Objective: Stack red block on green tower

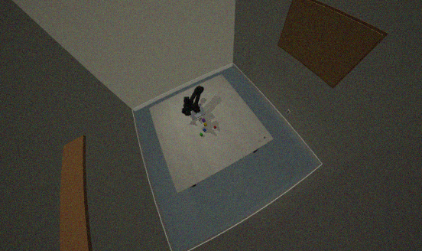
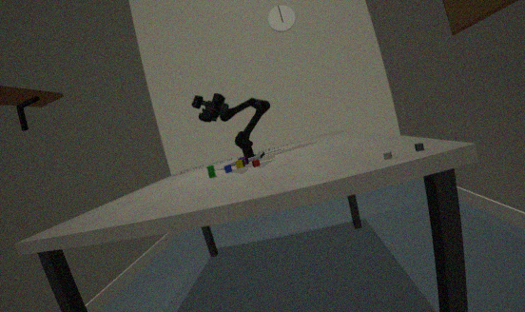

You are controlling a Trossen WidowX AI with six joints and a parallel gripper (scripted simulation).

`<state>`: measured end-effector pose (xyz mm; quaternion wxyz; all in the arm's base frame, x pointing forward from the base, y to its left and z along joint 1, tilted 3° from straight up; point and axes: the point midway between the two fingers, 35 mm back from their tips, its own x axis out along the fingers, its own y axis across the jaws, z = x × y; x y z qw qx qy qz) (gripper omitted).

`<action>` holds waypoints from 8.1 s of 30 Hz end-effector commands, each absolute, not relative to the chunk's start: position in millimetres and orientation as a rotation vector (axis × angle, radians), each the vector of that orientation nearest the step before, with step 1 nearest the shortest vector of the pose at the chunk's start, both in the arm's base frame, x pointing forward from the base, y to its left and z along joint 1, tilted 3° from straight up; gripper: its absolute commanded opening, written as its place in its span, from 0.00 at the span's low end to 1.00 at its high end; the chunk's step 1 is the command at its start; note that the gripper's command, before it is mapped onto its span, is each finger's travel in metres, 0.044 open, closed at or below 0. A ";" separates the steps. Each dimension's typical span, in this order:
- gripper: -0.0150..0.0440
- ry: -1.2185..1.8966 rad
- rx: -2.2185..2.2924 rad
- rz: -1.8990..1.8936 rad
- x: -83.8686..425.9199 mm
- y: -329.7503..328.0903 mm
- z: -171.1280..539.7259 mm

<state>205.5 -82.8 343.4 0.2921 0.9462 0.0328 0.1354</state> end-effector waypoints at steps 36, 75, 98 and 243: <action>1.00 0.506 1.553 -0.209 374.4 -65.6 246.5; 1.00 1.523 -0.364 0.300 356.2 80.8 108.7; 1.00 1.522 -0.364 0.300 358.8 80.7 59.9; 0.25 1.526 -0.379 0.285 357.9 -119.5 105.2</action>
